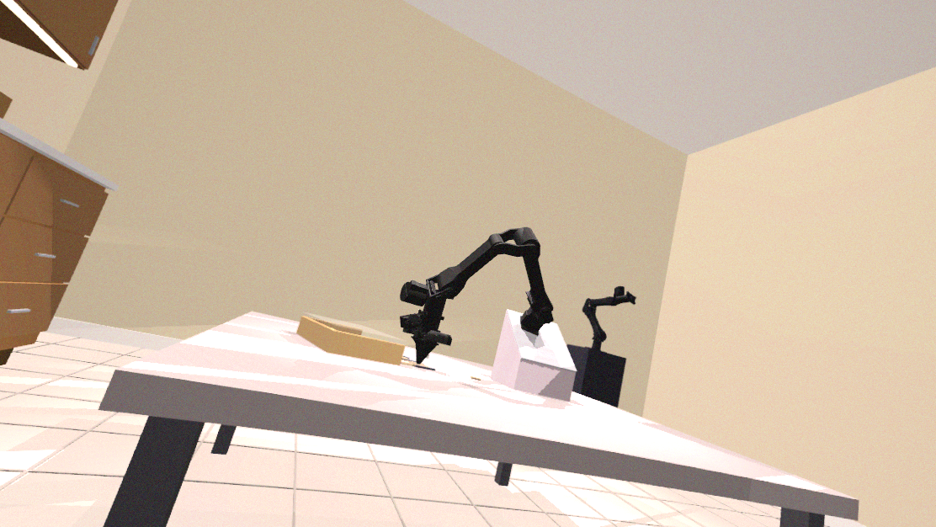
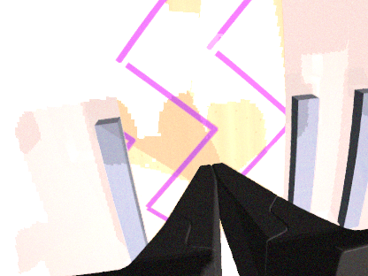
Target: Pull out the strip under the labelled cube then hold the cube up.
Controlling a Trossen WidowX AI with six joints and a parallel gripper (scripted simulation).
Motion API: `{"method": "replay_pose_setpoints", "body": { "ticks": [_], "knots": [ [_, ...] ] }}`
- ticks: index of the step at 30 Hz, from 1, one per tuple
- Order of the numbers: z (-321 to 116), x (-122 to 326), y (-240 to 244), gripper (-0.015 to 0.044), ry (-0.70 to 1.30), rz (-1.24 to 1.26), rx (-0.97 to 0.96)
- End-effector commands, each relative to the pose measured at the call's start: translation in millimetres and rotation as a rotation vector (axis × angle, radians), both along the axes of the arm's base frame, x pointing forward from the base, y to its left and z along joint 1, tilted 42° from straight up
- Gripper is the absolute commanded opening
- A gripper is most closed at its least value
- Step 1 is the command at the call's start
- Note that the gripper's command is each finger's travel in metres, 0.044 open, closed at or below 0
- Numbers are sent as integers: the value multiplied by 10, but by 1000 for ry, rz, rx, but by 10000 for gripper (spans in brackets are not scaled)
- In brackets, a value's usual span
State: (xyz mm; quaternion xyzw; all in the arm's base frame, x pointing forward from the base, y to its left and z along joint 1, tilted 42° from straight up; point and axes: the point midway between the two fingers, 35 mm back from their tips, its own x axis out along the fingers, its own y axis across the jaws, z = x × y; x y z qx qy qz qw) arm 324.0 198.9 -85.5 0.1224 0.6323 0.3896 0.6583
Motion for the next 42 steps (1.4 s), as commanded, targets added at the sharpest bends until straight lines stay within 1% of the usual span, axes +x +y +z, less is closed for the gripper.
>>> {"method": "replay_pose_setpoints", "body": {
  "ticks": [1, 42],
  "knots": [
    [-29, -87, -17, 0, 12, 2, -1],
    [-152, -681, -216, 0, 16, 2, -3]
  ]
}}
